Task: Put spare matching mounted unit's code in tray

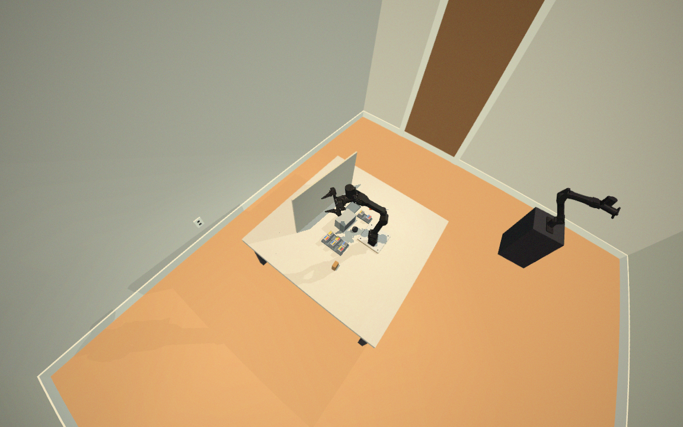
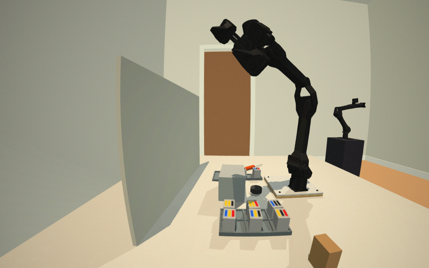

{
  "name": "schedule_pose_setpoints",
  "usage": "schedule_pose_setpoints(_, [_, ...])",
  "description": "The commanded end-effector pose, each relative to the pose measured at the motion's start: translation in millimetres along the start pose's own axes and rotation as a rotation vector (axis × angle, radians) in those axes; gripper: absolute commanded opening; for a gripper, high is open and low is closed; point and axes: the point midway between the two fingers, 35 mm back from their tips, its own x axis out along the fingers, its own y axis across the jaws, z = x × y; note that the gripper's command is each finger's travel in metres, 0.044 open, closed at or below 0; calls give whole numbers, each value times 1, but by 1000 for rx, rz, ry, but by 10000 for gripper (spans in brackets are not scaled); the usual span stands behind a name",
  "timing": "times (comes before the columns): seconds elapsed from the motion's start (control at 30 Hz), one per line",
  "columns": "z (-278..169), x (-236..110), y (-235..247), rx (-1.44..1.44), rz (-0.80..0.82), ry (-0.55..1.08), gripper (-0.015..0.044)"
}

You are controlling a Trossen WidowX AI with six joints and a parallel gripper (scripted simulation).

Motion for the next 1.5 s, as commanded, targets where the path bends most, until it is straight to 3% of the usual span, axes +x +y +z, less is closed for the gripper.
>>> schedule_pose_setpoints(0.0, [-61,12,7,227,38,201,440])
schedule_pose_setpoints(0.3, [-207,-9,44,830,39,752,440])
schedule_pose_setpoints(0.53, [-294,-66,86,1269,-63,1224,440])
schedule_pose_setpoints(0.7, [-329,-111,112,1497,-161,1527,440])
schedule_pose_setpoints(0.9, [-332,-113,114,1505,-162,1541,440])
schedule_pose_setpoints(1.1, [-368,-102,155,1527,-102,1610,440])
schedule_pose_setpoints(1.47, [-368,-102,155,1527,-102,1610,440])
